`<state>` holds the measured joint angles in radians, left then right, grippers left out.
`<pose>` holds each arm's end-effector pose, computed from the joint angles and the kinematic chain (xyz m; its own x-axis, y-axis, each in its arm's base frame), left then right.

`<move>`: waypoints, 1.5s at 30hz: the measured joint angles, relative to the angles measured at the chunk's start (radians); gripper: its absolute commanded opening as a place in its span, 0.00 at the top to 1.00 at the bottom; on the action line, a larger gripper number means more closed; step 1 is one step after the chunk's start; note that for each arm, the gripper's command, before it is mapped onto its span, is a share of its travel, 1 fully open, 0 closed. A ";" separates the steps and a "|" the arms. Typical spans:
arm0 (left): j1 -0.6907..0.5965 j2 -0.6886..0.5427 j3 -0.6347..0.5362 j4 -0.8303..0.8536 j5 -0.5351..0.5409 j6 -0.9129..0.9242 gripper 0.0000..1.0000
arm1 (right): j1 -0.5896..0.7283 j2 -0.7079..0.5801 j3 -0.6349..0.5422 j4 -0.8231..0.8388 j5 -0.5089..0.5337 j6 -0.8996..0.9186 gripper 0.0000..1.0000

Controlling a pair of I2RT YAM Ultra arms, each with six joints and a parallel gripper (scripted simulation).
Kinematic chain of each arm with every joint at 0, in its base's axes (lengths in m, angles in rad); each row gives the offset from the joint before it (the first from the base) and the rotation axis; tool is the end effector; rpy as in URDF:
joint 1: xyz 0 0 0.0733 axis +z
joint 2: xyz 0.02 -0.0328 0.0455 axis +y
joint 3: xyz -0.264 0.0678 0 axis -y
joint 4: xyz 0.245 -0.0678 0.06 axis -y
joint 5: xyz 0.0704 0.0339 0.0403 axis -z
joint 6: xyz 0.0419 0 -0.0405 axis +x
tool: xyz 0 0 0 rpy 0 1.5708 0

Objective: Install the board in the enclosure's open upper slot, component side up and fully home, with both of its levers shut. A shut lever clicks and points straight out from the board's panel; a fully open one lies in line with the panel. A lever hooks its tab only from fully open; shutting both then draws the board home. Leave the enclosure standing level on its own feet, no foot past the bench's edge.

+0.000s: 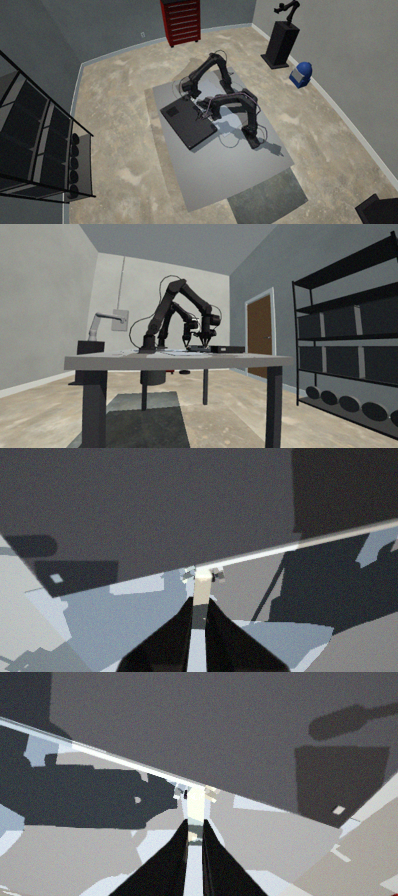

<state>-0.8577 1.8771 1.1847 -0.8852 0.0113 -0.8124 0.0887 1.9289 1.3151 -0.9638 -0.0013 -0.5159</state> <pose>0.2134 -0.2458 0.1480 -0.9989 0.0453 0.0129 0.0452 0.9990 -0.0028 0.3449 0.0318 0.1617 -0.8227 -0.5684 0.0053 -0.5684 0.8227 0.0045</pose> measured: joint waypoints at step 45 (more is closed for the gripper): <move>-0.011 0.026 0.034 -0.008 -0.001 -0.272 0.97 | 0.027 -0.003 -0.005 0.000 0.005 0.291 0.96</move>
<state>-0.8684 1.9026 1.2190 -0.8932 0.0101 -1.0840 0.1162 1.9255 1.3102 -0.9638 0.0032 -0.2249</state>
